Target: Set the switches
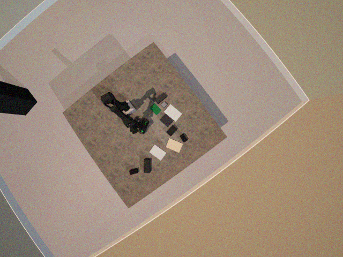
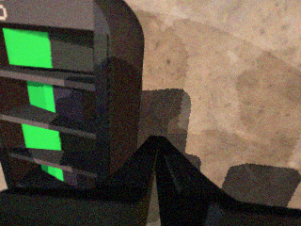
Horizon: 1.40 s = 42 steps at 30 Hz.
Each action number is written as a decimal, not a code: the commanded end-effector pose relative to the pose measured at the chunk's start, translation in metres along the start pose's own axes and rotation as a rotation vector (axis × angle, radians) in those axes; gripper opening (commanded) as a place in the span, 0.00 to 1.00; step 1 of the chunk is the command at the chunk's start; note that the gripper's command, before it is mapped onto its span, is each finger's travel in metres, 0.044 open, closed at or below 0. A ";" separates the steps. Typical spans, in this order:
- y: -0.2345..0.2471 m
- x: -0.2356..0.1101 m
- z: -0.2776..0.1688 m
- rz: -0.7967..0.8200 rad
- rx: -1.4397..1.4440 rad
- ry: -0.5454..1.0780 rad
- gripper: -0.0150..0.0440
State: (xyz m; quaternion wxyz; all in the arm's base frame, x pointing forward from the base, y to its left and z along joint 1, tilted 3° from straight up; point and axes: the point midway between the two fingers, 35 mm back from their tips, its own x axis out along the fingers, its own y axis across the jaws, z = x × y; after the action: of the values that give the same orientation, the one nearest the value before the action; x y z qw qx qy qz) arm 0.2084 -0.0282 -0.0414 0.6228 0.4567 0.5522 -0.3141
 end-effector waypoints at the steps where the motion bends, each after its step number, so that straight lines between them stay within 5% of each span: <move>1: 0.001 0.001 -0.001 -0.002 -0.001 0.008 0.25; 20: 0.018 0.004 0.000 0.000 -0.001 0.007 0.25; 27: 0.009 -0.045 0.000 -0.002 -0.001 0.006 0.25; 37: 0.009 -0.045 0.000 -0.006 0.004 0.003 0.25; 42: 0.020 -0.049 -0.008 -0.042 -0.036 0.009 0.48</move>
State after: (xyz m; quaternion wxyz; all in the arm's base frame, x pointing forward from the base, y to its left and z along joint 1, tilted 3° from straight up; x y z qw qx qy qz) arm 0.2097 -0.0245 0.0085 0.6213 0.4460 0.5625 -0.3141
